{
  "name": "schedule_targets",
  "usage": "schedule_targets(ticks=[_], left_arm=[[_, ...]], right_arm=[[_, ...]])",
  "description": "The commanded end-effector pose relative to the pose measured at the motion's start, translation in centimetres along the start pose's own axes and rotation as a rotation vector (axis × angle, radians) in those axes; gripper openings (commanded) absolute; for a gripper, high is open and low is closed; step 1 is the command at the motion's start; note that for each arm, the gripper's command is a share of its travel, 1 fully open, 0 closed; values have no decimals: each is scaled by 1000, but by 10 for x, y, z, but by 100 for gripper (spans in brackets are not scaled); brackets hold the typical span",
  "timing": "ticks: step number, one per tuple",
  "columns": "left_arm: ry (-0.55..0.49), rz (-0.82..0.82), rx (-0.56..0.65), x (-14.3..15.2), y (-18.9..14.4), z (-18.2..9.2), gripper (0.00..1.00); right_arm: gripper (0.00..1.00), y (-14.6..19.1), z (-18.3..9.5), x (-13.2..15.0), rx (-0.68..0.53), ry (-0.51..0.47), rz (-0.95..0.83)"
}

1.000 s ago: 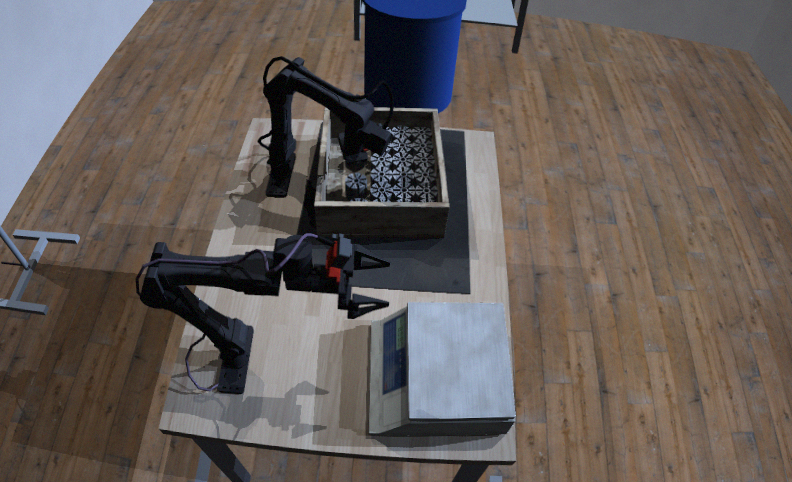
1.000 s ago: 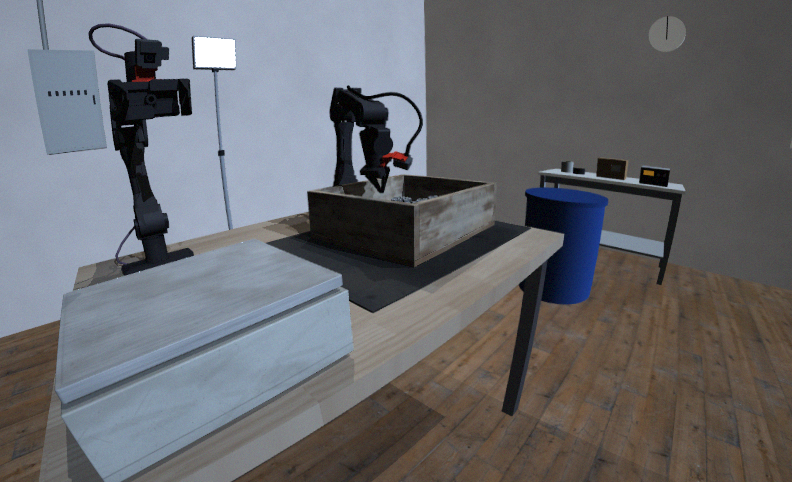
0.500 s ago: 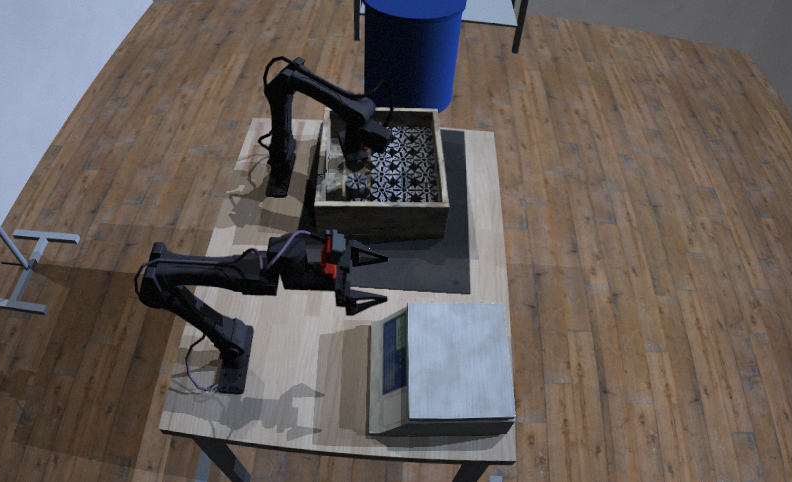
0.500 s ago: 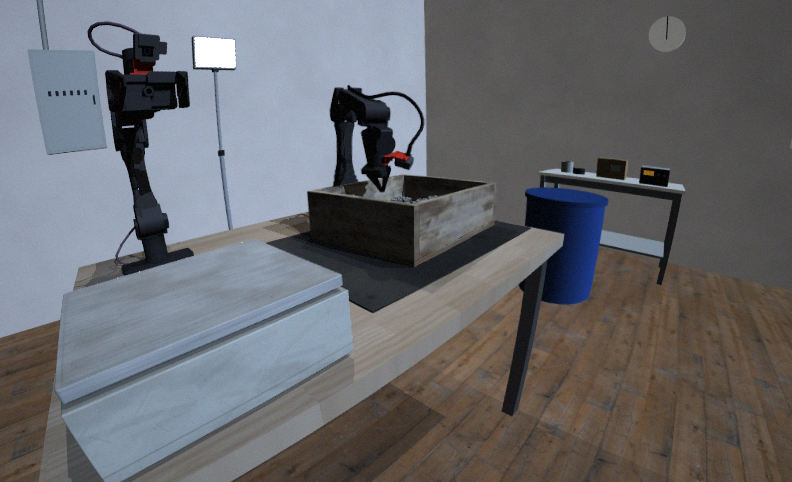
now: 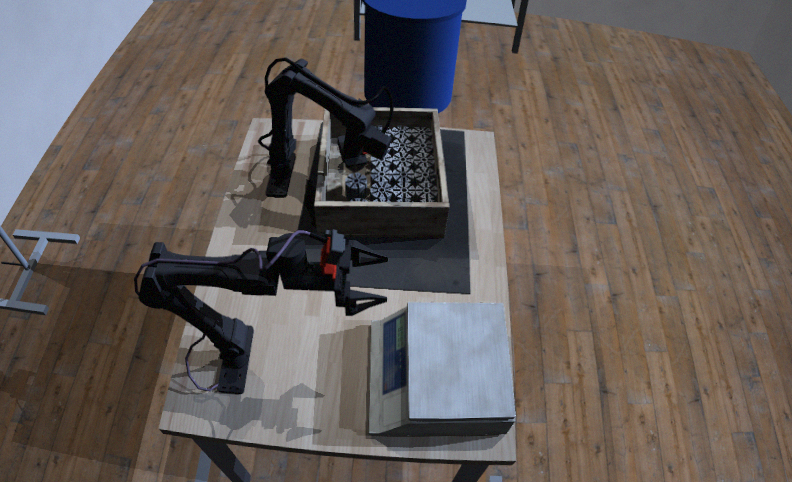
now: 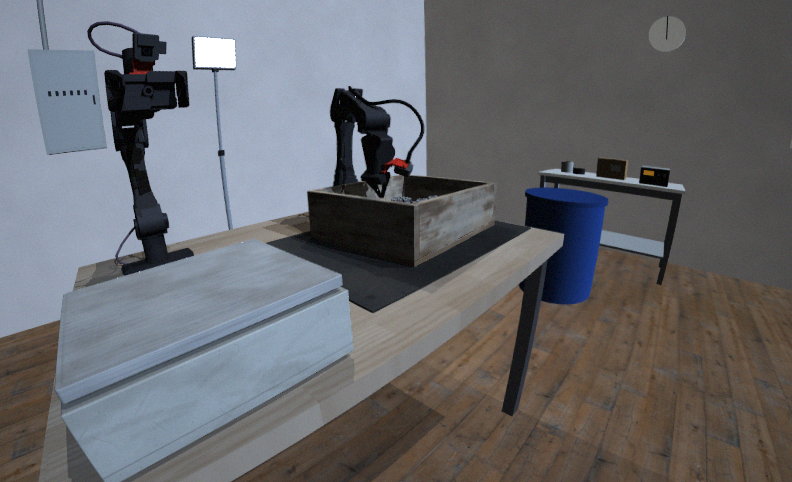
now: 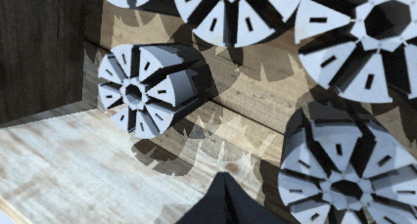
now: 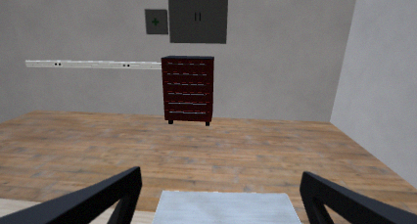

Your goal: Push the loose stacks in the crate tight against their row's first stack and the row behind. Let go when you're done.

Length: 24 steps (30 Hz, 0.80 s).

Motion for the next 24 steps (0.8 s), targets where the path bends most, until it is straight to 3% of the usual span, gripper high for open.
schedule_targets(ticks=[1, 3, 10, 18, 20, 24], left_arm=[[-18, -6, 8, -2, -8, 10, 1], [-42, -15, 24, -5, -8, 7, 1], [-17, -9, 7, -3, -16, 33, 1], [-98, -30, 82, -13, -19, 4, 1], [-49, -16, 44, -14, -28, 18, 1], [-31, -9, 20, -7, -24, 15, 1]], right_arm=[[100, 1, -3, -29, 2, -76, 11], [100, 1, -3, -29, 1, -76, 11], [100, 1, -3, -29, 1, -76, 11], [100, 1, -3, -29, 1, -76, 11], [100, 1, -3, -29, 1, -76, 11], [100, 1, -3, -29, 1, -76, 11]])
Point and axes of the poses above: on each arm, the point where the finger pads meet when closed, its own z axis out along the fingers, its own y axis across the jaws, x = y × z, the point moved 5 cm from there along -z, back along the fingers, and after that the axes turned 3 degrees about z, right-handed, at the moved point
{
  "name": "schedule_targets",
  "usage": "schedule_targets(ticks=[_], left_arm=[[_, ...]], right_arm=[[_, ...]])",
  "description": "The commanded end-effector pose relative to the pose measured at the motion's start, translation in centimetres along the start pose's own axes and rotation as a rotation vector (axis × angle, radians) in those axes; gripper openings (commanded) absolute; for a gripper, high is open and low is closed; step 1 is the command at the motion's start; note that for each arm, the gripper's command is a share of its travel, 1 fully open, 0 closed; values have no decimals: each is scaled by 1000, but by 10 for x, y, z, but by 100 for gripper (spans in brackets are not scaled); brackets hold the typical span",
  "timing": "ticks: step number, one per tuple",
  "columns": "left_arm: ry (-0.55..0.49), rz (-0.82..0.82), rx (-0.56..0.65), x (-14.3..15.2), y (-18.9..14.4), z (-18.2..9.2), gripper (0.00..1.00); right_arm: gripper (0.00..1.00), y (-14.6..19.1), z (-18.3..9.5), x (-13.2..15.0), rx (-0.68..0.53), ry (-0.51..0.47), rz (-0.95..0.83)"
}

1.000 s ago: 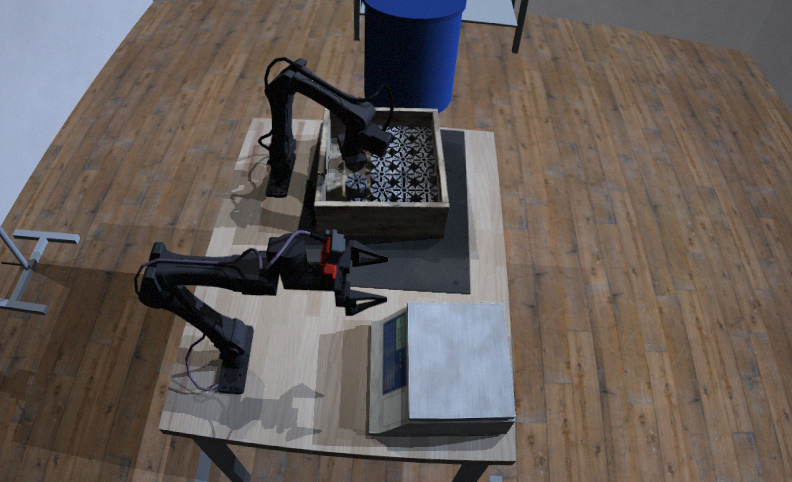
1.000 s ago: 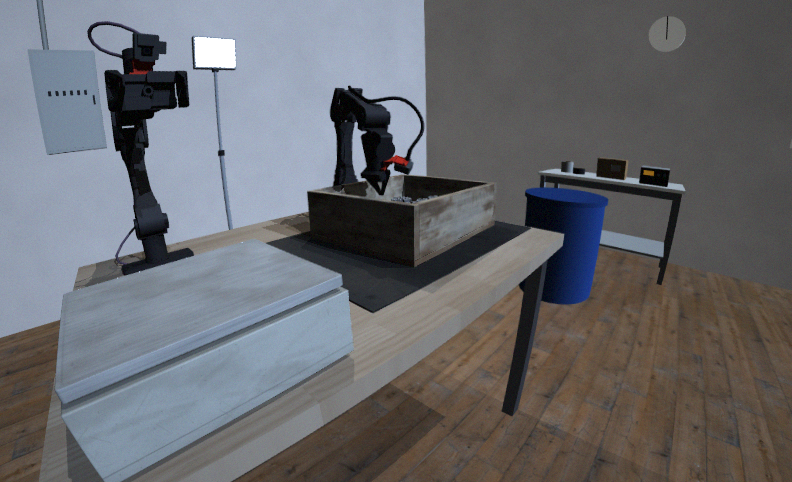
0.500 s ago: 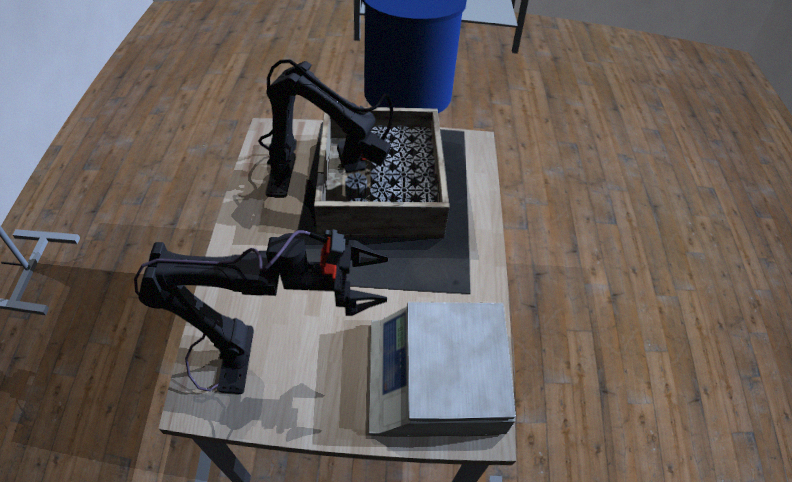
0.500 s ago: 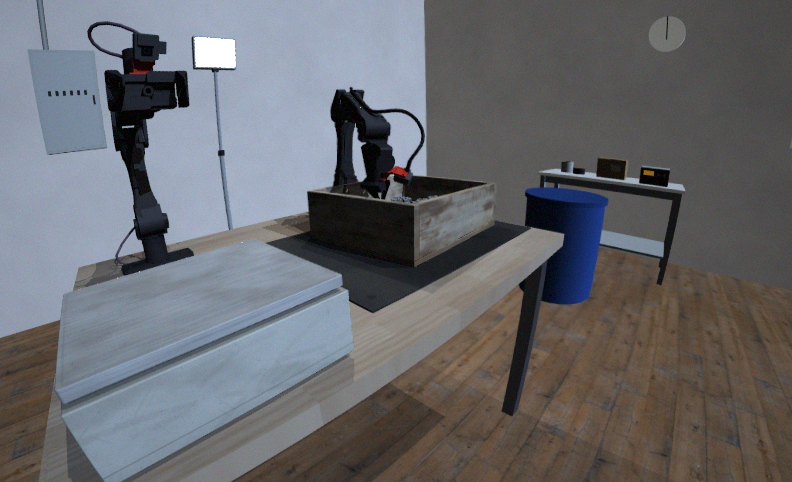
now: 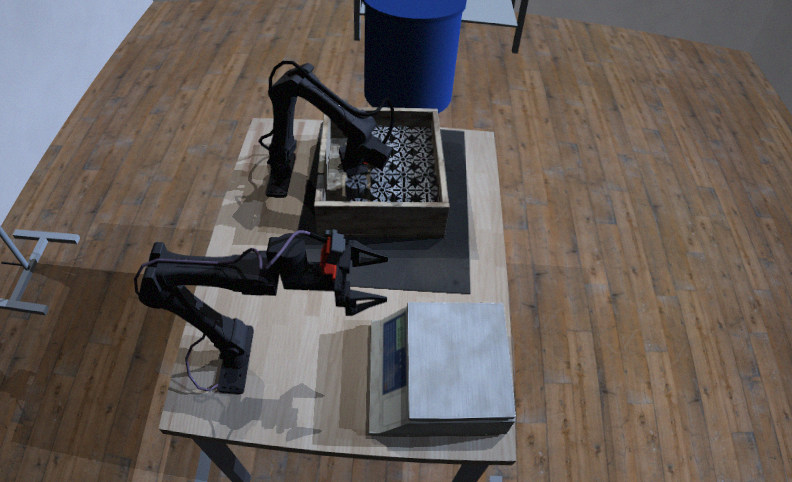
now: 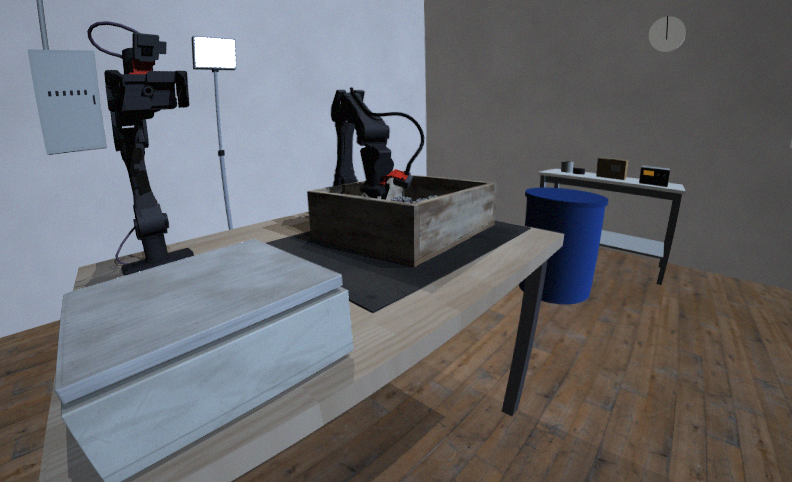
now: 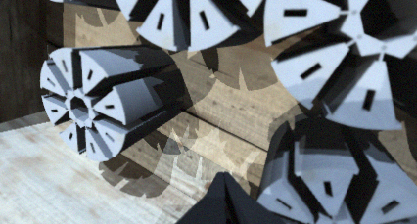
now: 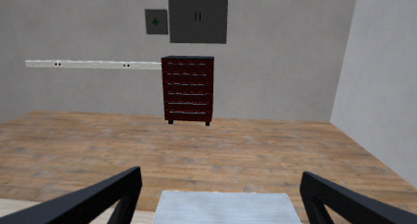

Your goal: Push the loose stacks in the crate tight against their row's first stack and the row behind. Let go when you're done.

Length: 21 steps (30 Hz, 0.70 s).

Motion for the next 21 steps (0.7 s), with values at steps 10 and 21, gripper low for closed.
schedule_targets(ticks=[10, 21], left_arm=[[-40, -20, 38, -8, -19, -18, 1], [-45, -20, 55, -11, -38, -22, 1]], right_arm=[[100, 1, -3, -29, 1, -76, 11], [100, 1, -3, -29, 1, -76, 11]])
Point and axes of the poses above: on each arm, the point where the finger pads meet when closed, its own z axis out along the fingers, its own y axis across the jaws, x = y × z, the point moved 5 cm from there along -z, back along the fingers, and after that the axes turned 3 degrees about z, right-handed, at the moved point
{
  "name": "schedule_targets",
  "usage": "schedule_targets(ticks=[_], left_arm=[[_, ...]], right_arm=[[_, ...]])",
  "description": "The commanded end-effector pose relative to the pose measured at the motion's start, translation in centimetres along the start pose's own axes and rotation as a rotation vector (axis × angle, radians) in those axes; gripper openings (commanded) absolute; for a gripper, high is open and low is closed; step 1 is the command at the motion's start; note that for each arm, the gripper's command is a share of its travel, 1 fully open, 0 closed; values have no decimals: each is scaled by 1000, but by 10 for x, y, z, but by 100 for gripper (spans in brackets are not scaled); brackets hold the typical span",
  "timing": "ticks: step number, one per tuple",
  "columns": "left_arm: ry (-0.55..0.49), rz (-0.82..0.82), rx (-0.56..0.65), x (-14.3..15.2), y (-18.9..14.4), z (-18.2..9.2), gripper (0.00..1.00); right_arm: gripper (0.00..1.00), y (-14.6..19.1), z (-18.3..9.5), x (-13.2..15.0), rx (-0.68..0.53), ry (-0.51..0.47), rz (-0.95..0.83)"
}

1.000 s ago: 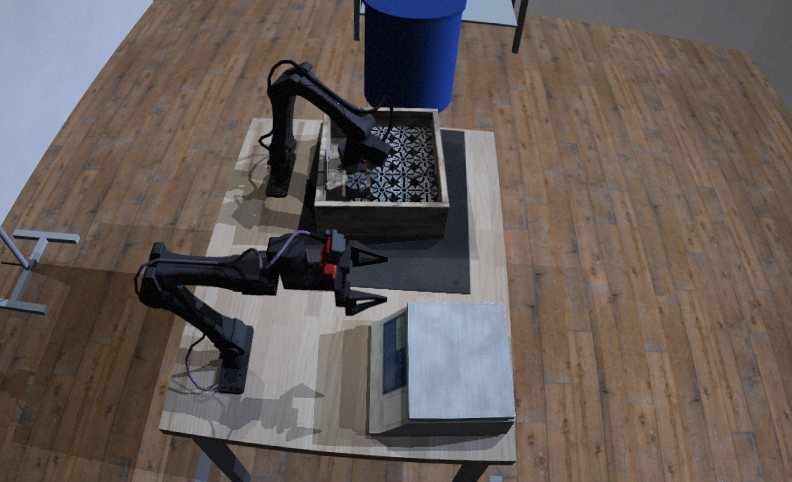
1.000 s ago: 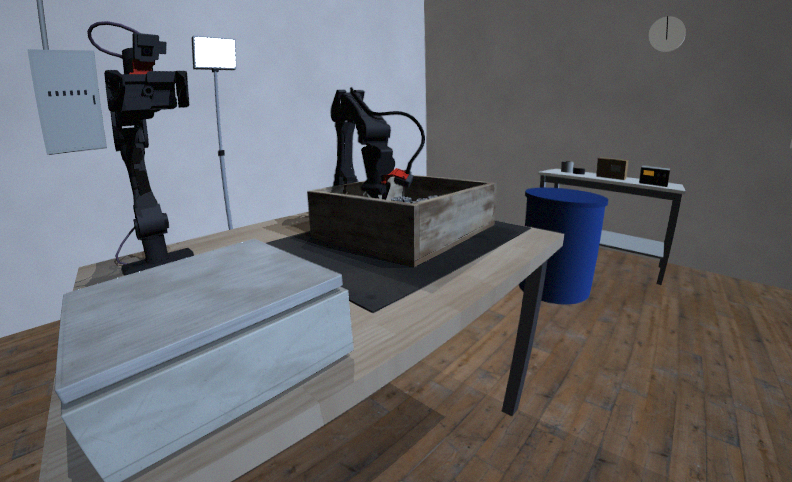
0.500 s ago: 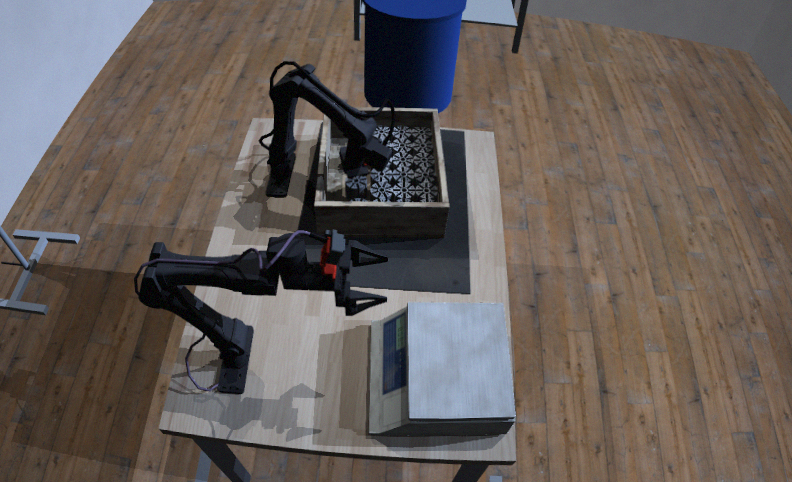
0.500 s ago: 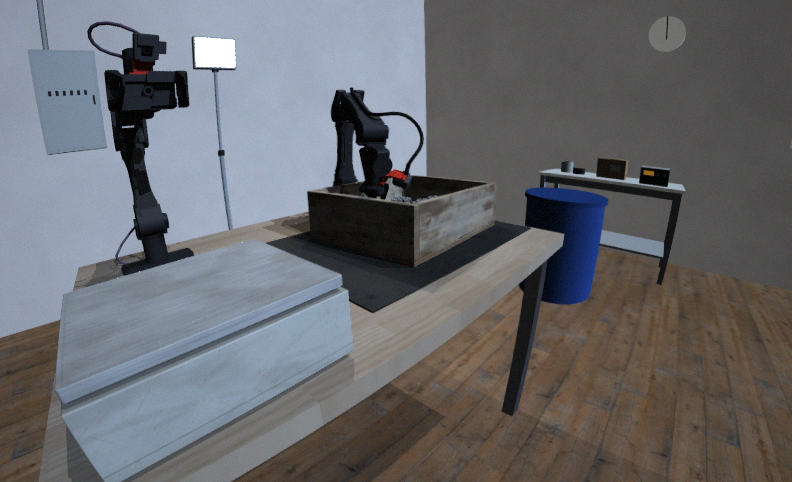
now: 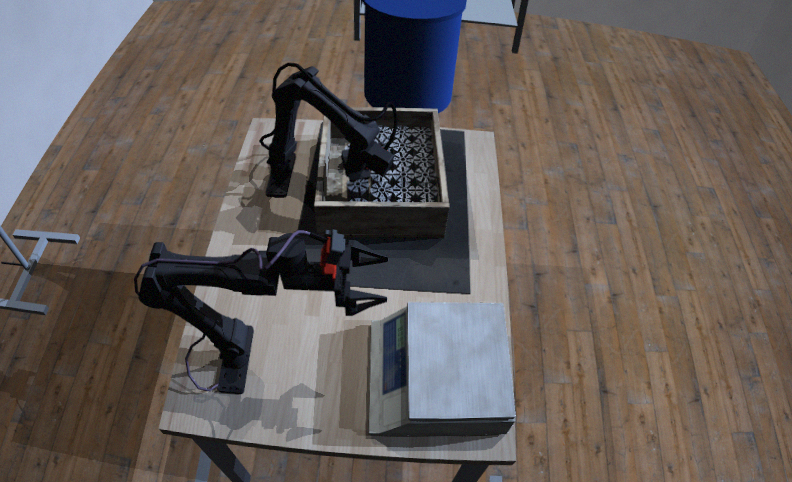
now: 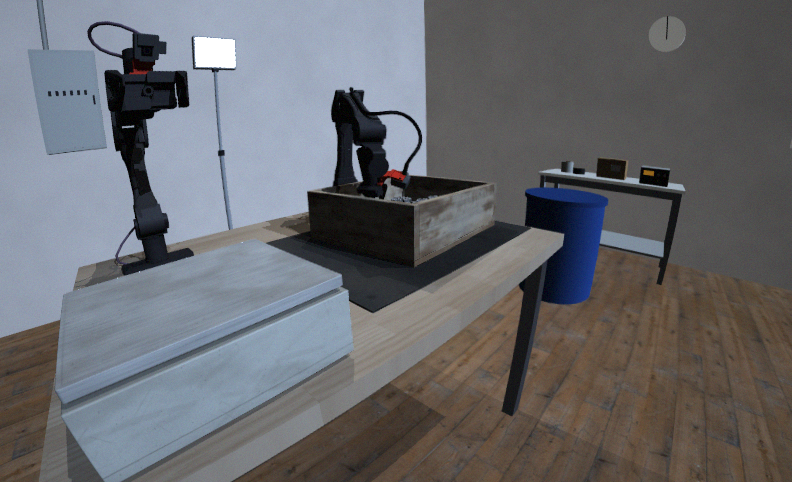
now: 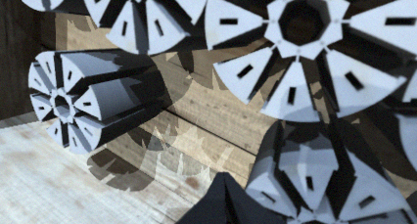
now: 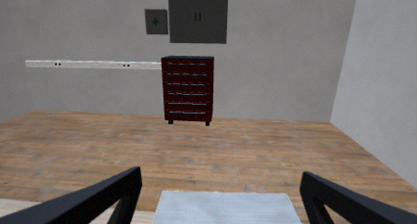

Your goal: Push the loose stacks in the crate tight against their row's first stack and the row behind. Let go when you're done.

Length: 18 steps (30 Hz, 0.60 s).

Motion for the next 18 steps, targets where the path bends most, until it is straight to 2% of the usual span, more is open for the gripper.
schedule_targets(ticks=[1, 4, 6, 8, 18], left_arm=[[-37, -22, 69, -9, -18, -13, 1], [-64, -31, 98, -8, -15, -24, 1], [-30, -18, 62, -9, -22, -11, 1], [-46, -25, 80, -8, -20, -18, 1], [-40, -22, 77, -9, -27, -18, 1]], right_arm=[[100, 1, -3, -29, 1, -76, 11], [100, 1, -3, -29, 1, -76, 11], [100, 1, -3, -29, 1, -76, 11], [100, 1, -3, -29, 1, -76, 11], [100, 1, -3, -29, 1, -76, 11]])
Point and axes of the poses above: on each arm, the point where the finger pads meet when closed, its own z axis out along the fingers, its own y axis across the jaws, x = y × z, the point moved 5 cm from there along -z, back along the fingers, and after that the axes turned 3 degrees about z, right-handed, at the moved point
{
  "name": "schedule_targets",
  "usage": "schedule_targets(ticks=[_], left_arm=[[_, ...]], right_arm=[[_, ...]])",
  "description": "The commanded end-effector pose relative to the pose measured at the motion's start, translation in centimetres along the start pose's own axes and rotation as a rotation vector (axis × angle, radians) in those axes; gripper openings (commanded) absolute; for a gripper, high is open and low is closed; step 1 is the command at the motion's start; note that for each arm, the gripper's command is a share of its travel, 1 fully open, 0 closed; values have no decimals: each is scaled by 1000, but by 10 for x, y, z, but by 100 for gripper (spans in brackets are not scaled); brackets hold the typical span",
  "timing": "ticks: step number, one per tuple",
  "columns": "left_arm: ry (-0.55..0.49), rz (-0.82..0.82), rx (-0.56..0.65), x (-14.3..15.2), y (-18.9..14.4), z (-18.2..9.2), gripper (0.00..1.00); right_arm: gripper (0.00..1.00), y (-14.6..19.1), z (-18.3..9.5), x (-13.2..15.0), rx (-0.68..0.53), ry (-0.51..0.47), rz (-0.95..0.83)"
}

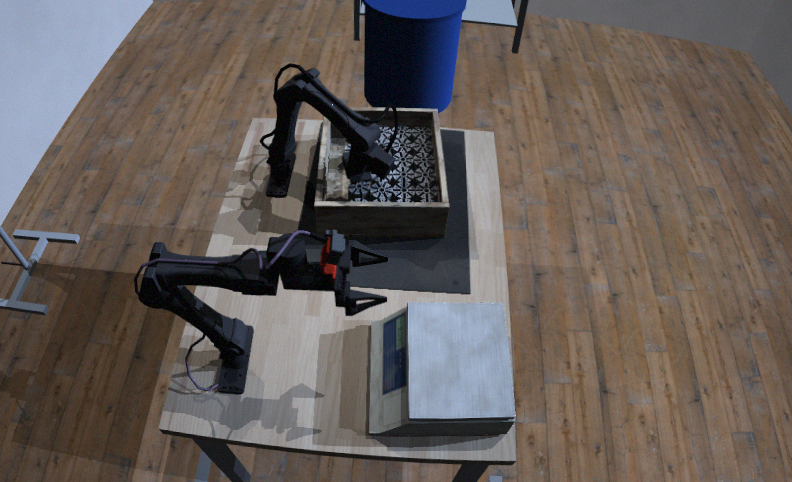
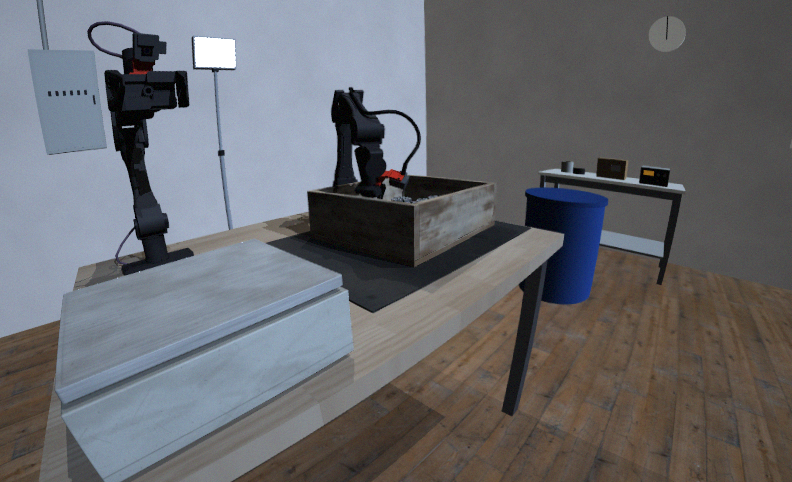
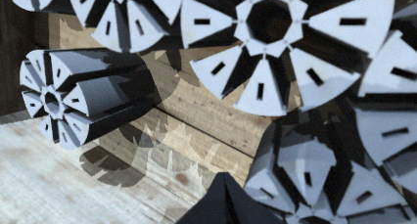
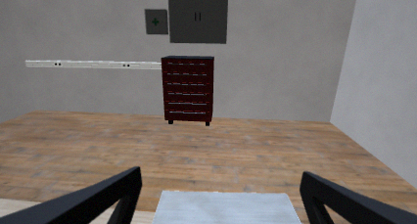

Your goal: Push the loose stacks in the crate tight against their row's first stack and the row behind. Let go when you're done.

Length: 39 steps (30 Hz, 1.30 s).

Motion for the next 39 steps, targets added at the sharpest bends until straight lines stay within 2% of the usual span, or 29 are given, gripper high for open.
schedule_targets(ticks=[1, 35, 37, 39], left_arm=[[-39, -18, 74, -8, -17, -13, 1], [-42, -20, 96, -10, -39, -19, 1], [-70, -26, 126, -8, -30, -34, 1], [-66, -25, 121, -8, -30, -32, 1]], right_arm=[[100, 1, -3, -29, 1, -76, 11], [100, 1, -3, -29, 1, -76, 11], [100, 1, -3, -29, 1, -76, 11], [100, 1, -3, -29, 1, -76, 11]])
Point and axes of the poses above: on each arm, the point where the finger pads meet when closed, its own z axis out along the fingers, its own y axis across the jaws, x = y × z, the point moved 5 cm from there along -z, back along the fingers, and after that the axes turned 3 degrees about z, right-handed, at the moved point
